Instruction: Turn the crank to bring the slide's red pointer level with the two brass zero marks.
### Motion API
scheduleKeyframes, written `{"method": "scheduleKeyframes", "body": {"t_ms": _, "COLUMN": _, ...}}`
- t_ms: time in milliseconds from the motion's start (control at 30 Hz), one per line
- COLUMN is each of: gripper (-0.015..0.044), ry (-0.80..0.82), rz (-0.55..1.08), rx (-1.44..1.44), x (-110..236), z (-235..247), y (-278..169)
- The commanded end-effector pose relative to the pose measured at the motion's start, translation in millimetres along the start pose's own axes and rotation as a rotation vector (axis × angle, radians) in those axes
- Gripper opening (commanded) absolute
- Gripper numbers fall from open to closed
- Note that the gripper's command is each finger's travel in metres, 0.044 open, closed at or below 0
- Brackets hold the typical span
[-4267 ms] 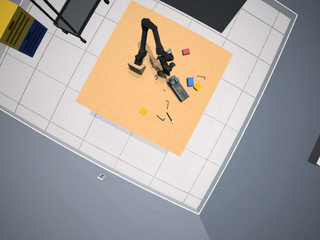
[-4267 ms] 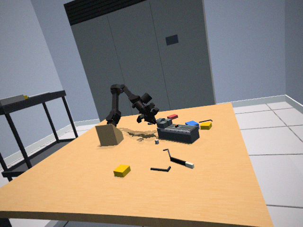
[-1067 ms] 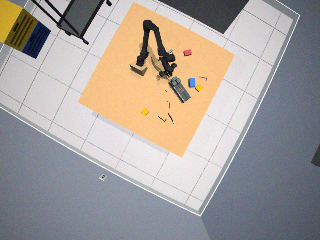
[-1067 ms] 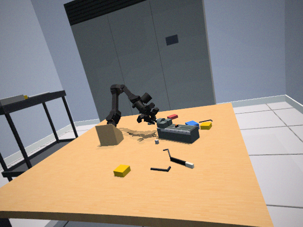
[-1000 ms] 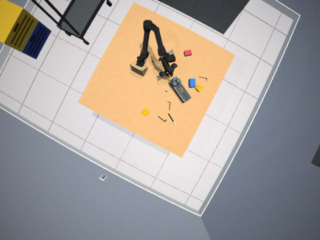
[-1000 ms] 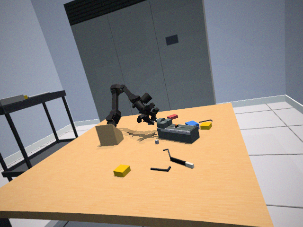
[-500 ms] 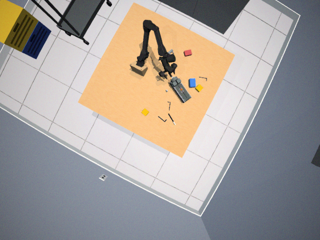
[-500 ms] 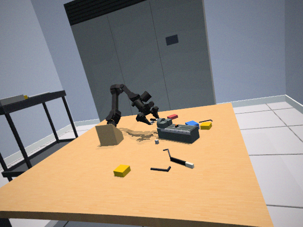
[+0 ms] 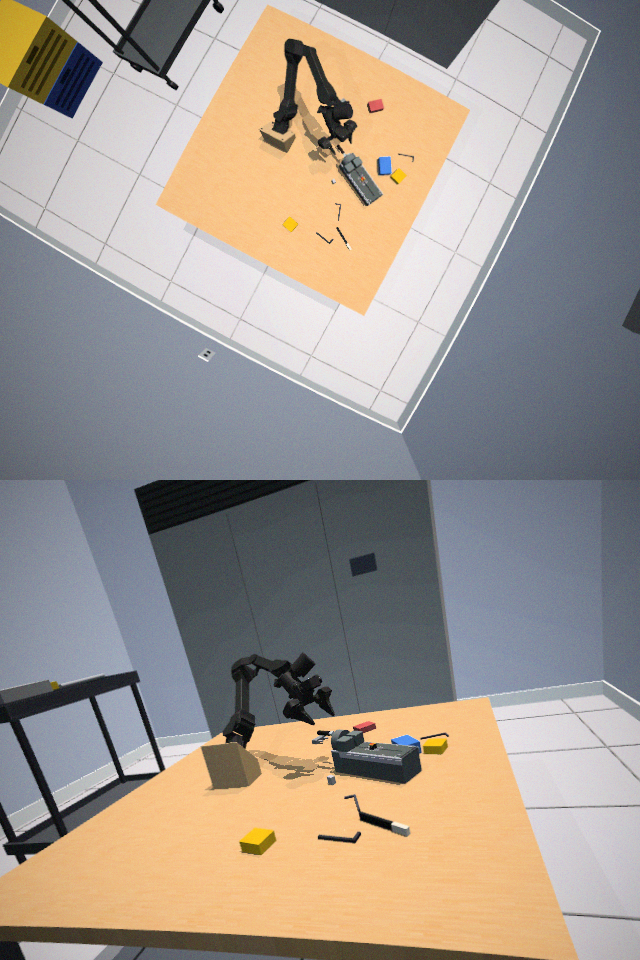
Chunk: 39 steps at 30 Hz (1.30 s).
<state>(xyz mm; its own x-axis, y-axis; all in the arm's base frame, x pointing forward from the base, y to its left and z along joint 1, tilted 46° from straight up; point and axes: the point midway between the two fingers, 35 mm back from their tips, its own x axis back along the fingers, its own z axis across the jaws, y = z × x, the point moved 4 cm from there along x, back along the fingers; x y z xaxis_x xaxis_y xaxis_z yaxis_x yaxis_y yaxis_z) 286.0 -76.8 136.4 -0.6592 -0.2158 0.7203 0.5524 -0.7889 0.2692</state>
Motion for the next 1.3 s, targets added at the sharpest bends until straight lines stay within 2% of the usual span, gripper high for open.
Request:
{"method": "scheduleKeyframes", "body": {"t_ms": 0, "gripper": 0.0440, "ry": 0.003, "rz": -0.005, "rx": 0.002, "x": 15, "z": 1, "y": 16}}
{"method": "scheduleKeyframes", "body": {"t_ms": 167, "gripper": 0.0440, "ry": 0.018, "rz": -0.002, "rx": 0.011, "x": 15, "z": 1, "y": 26}}
{"method": "scheduleKeyframes", "body": {"t_ms": 1000, "gripper": 0.0440, "ry": 0.276, "rz": 0.020, "rx": 0.192, "x": -68, "z": -21, "y": 118}}
{"method": "scheduleKeyframes", "body": {"t_ms": 1133, "gripper": 0.0440, "ry": 0.283, "rz": 0.020, "rx": 0.197, "x": -75, "z": -23, "y": 117}}
{"method": "scheduleKeyframes", "body": {"t_ms": 1267, "gripper": 0.0440, "ry": 0.283, "rz": 0.021, "rx": 0.197, "x": -97, "z": -23, "y": 97}}
